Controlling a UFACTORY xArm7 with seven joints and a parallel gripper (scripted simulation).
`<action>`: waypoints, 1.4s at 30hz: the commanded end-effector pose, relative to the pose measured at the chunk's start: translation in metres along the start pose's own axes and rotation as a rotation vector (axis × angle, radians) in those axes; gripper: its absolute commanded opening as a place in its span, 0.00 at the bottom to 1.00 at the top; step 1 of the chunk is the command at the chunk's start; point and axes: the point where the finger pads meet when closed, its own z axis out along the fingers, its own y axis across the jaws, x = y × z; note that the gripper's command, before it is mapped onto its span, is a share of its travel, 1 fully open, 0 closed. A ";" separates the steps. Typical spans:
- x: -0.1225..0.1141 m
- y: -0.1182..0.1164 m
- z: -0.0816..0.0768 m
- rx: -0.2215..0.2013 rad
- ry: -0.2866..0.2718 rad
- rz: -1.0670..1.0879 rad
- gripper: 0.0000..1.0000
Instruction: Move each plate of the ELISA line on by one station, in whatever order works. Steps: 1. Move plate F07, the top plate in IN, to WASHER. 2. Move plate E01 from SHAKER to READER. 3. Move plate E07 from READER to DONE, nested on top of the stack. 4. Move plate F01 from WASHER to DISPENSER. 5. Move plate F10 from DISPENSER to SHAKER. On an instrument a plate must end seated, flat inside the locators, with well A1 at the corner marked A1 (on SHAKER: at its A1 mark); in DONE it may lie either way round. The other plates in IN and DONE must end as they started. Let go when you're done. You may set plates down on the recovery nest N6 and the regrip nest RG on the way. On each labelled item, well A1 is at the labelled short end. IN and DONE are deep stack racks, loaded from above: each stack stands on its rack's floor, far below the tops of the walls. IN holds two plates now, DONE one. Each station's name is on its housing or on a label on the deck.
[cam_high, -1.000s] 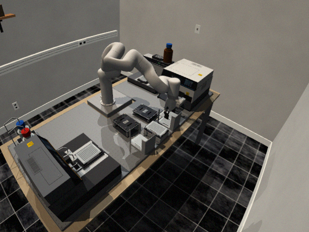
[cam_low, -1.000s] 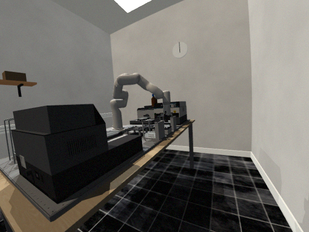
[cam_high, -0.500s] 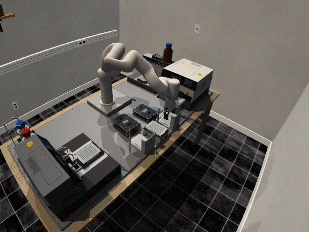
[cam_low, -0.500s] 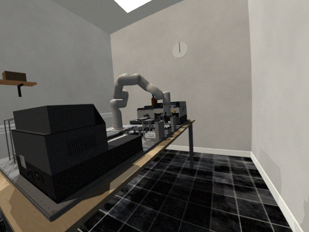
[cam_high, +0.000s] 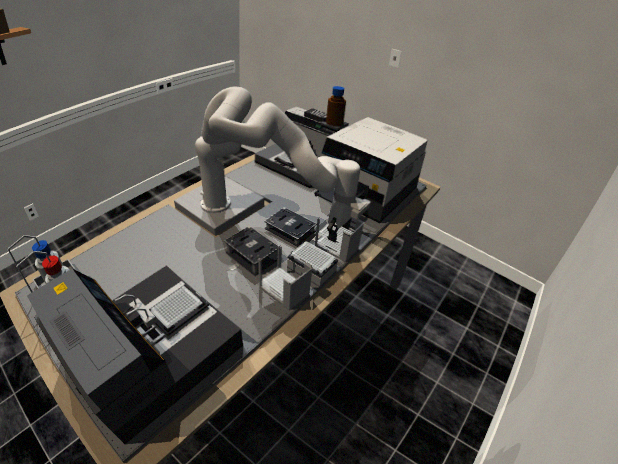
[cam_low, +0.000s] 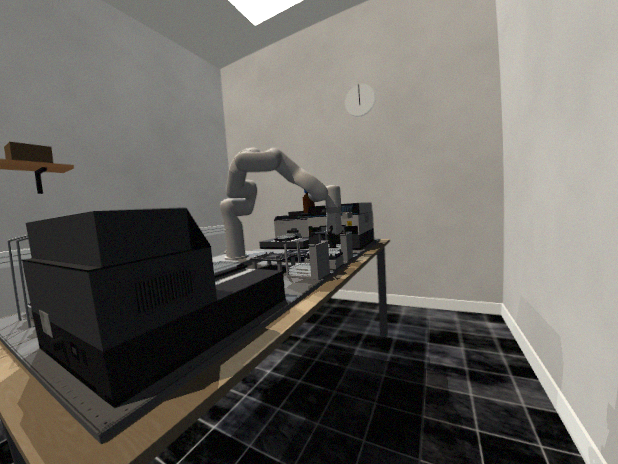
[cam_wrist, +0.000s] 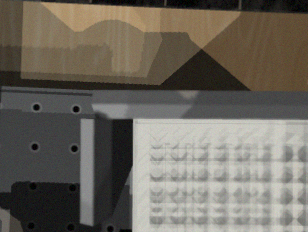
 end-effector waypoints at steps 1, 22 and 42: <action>0.001 -0.001 0.001 0.001 0.004 0.000 0.00; 0.001 -0.001 0.013 0.001 0.004 0.000 0.00; 0.001 -0.001 0.018 0.001 0.004 0.000 0.00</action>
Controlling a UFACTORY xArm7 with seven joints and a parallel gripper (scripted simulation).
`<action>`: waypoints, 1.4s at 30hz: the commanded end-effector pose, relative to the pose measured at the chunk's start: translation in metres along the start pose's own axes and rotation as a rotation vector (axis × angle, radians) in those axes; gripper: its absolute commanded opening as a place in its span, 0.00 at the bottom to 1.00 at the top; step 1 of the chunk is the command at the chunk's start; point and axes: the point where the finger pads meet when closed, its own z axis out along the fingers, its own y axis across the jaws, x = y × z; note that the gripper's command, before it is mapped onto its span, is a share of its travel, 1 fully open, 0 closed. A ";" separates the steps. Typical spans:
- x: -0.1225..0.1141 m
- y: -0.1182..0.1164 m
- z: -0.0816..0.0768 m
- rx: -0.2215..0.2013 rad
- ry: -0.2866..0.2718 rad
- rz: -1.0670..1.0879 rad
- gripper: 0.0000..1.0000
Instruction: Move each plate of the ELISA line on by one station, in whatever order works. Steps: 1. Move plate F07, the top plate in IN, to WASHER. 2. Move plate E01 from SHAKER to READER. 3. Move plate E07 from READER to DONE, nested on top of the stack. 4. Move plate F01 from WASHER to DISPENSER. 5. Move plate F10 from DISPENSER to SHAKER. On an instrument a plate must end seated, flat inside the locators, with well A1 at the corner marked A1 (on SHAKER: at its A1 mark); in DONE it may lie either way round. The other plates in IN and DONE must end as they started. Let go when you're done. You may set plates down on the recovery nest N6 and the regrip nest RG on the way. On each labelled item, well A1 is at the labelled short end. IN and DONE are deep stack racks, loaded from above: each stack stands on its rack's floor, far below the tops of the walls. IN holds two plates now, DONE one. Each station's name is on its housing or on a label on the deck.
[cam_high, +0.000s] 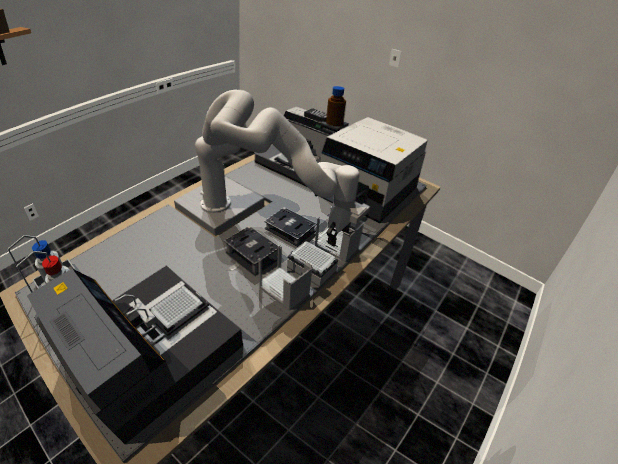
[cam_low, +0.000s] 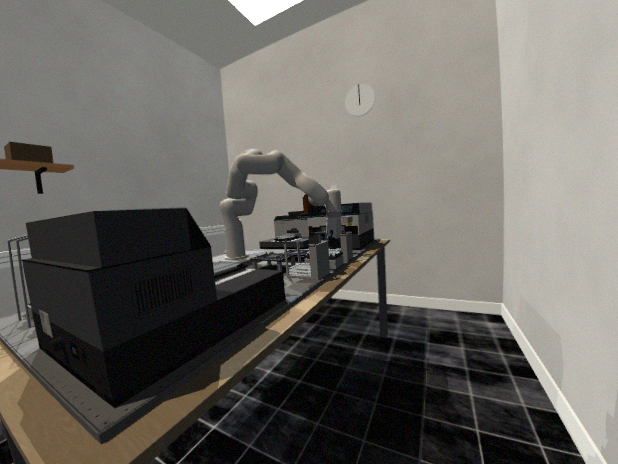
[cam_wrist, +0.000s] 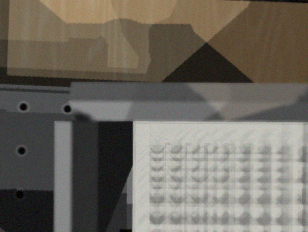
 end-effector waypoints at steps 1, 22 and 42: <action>0.001 -0.001 -0.002 0.001 0.004 0.000 0.00; 0.001 -0.001 -0.002 0.001 0.004 0.000 0.00; 0.001 -0.001 0.004 0.001 0.004 0.000 0.00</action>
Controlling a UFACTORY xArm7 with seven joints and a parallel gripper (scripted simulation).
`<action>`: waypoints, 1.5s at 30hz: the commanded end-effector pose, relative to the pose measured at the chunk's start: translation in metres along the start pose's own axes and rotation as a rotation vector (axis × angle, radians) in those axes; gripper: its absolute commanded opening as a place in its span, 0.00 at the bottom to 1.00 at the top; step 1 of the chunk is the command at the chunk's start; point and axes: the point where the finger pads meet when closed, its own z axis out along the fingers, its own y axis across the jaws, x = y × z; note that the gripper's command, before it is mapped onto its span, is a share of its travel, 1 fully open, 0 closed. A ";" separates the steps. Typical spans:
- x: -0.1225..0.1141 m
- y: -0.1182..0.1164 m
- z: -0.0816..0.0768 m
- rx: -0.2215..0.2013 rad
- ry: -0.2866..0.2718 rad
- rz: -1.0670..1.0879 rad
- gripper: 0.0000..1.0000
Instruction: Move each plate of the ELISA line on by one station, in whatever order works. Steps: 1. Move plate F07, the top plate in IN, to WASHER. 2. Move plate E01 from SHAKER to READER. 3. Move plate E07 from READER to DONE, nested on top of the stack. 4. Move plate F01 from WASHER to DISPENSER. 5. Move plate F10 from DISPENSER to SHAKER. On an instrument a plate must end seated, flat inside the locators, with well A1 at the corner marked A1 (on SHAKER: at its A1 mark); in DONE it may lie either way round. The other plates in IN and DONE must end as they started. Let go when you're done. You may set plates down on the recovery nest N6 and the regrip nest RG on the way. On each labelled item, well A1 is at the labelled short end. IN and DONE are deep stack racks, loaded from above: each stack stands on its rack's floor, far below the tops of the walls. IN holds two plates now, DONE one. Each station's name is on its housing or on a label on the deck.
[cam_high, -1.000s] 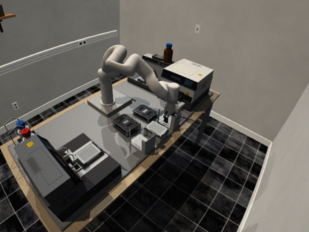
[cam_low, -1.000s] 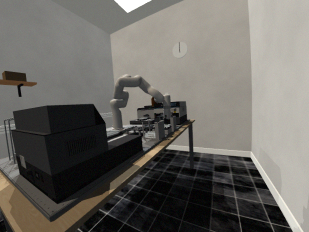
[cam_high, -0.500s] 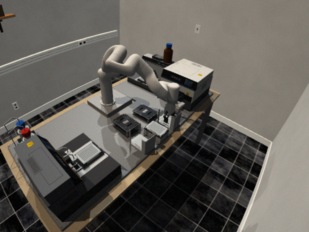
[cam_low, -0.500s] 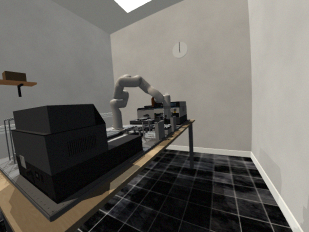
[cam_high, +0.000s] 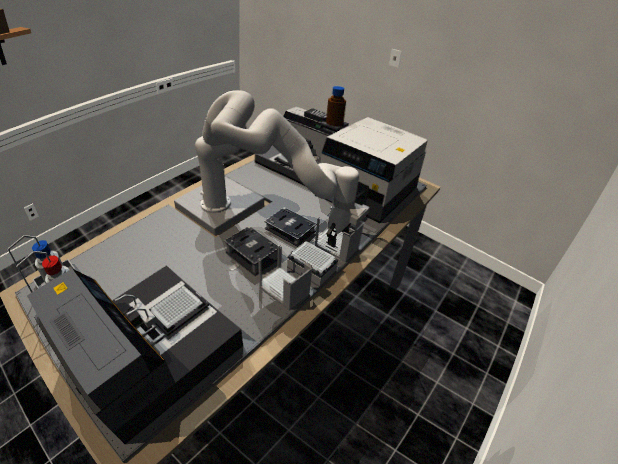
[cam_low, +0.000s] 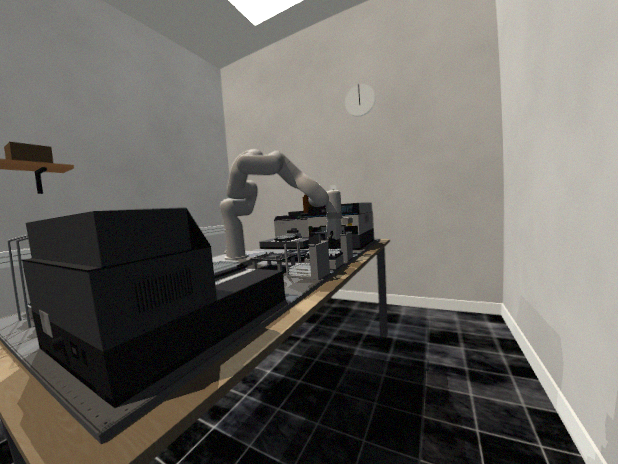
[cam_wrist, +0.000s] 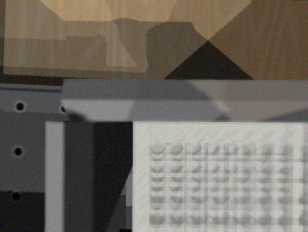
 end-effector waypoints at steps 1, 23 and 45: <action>0.001 -0.001 0.000 0.001 0.004 0.000 0.00; 0.001 -0.001 0.005 0.001 0.004 0.000 0.00; 0.001 -0.001 0.005 0.001 0.004 0.000 1.00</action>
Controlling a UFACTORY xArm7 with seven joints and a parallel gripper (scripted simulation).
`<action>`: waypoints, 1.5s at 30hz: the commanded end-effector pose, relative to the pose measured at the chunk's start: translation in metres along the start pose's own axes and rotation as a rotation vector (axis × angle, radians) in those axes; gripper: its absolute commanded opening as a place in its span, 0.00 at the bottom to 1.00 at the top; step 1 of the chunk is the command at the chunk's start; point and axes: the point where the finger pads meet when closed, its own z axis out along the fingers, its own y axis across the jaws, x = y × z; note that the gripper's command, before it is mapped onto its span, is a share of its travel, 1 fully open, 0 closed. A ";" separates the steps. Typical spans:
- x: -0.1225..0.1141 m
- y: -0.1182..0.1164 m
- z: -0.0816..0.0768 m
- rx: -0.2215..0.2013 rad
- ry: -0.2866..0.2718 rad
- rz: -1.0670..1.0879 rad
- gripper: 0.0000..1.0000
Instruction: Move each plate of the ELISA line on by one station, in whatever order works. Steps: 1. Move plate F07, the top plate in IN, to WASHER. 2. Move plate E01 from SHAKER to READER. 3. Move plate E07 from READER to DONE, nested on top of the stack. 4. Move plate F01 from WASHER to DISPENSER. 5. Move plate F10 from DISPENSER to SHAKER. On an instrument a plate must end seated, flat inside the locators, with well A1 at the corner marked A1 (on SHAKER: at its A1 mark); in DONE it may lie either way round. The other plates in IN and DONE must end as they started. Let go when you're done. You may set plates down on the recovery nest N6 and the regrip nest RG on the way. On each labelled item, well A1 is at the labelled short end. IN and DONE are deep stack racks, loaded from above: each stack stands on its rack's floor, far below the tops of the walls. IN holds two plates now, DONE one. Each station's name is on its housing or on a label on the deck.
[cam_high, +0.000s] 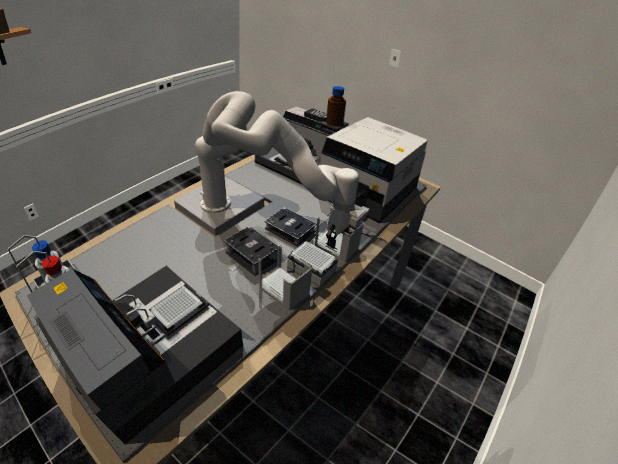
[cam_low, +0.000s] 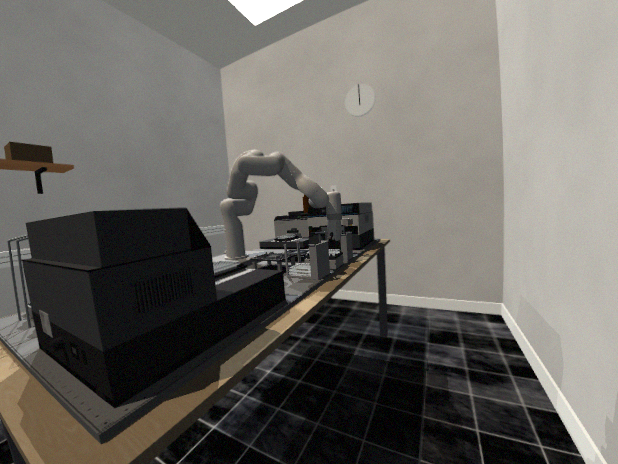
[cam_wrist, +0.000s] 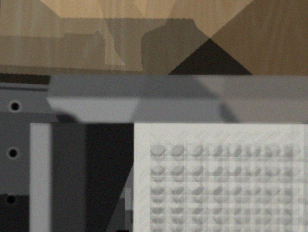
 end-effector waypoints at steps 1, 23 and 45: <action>0.001 -0.001 -0.002 0.001 0.004 0.000 1.00; 0.001 0.000 -0.027 0.001 0.004 0.000 1.00; 0.001 0.000 -0.051 0.001 0.004 0.000 1.00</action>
